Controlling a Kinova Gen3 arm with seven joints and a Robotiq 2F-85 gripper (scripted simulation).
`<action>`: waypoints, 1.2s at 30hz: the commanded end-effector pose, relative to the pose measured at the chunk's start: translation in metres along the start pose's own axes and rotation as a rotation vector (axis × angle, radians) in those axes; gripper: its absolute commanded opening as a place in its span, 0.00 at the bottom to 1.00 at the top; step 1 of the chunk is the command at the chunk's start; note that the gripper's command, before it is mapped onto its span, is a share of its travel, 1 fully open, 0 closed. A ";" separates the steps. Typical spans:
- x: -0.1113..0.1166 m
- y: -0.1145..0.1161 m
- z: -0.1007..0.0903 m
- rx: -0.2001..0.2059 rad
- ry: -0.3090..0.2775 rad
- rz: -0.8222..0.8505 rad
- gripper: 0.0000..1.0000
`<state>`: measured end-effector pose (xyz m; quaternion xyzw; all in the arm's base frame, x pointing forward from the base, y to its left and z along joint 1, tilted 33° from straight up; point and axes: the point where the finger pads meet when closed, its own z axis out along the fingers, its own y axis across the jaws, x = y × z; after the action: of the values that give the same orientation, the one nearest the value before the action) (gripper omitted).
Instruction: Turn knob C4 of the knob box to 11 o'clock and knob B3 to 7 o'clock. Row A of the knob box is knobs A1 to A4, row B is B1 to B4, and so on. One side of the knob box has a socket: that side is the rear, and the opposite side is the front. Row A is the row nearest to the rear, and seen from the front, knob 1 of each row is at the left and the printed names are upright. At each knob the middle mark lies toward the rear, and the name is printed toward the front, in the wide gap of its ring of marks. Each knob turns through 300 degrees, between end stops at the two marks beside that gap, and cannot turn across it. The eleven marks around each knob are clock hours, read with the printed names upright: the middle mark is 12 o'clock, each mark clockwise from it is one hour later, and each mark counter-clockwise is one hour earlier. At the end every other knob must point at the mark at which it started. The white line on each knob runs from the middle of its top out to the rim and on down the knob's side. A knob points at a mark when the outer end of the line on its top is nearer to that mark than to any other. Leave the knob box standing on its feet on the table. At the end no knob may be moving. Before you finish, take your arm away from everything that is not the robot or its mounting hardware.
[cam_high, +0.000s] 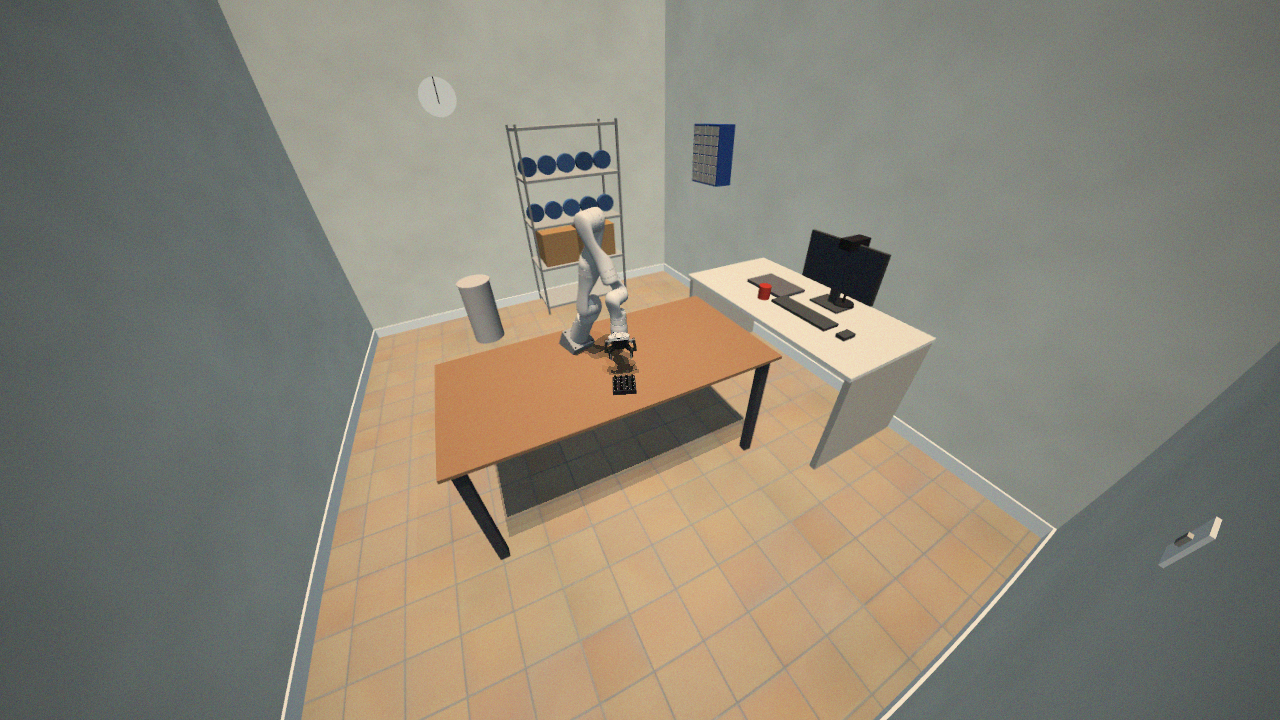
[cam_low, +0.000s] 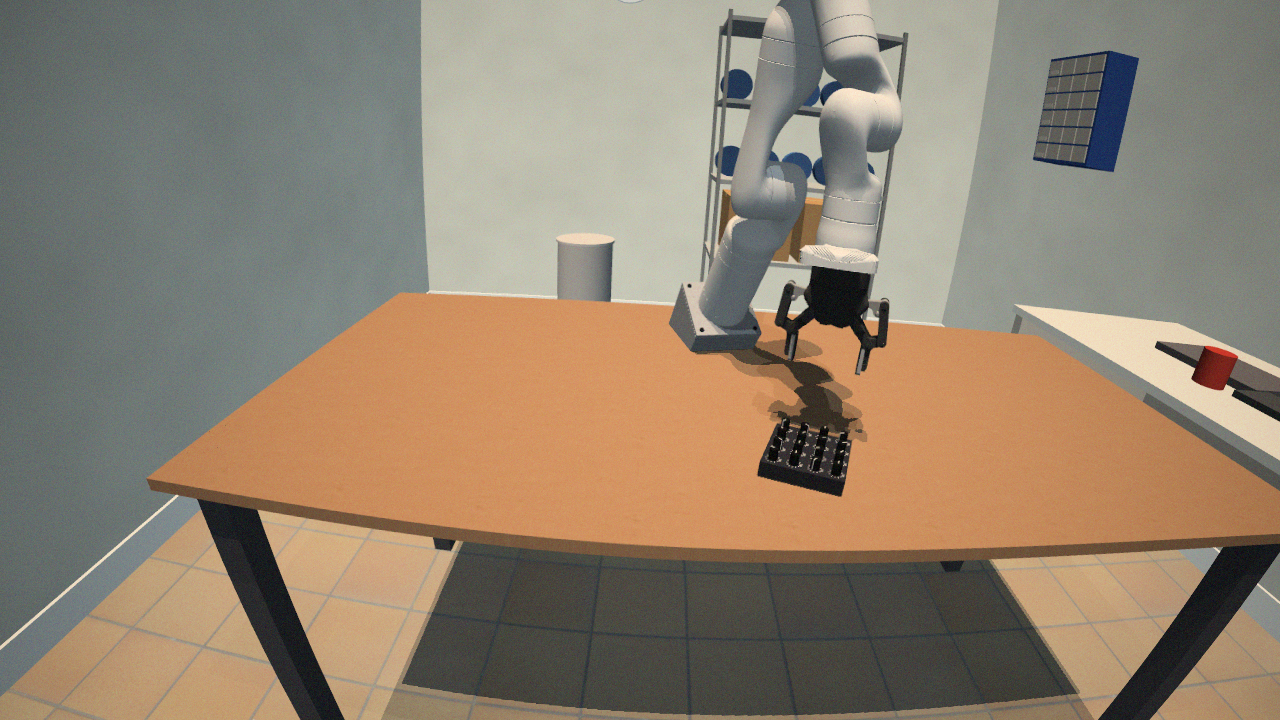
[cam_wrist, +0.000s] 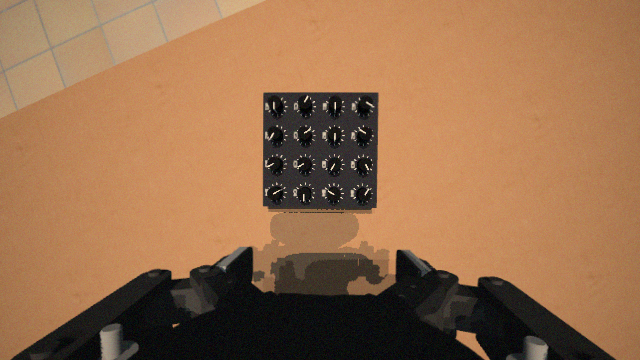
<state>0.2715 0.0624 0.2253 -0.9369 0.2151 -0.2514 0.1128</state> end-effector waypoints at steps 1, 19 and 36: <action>0.000 0.000 0.000 0.001 0.001 0.000 1.00; 0.061 0.006 0.009 0.004 0.011 0.044 1.00; 0.062 0.007 0.009 0.004 0.012 0.044 0.19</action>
<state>0.3222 0.0289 0.2412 -0.9303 0.2360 -0.2544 0.1189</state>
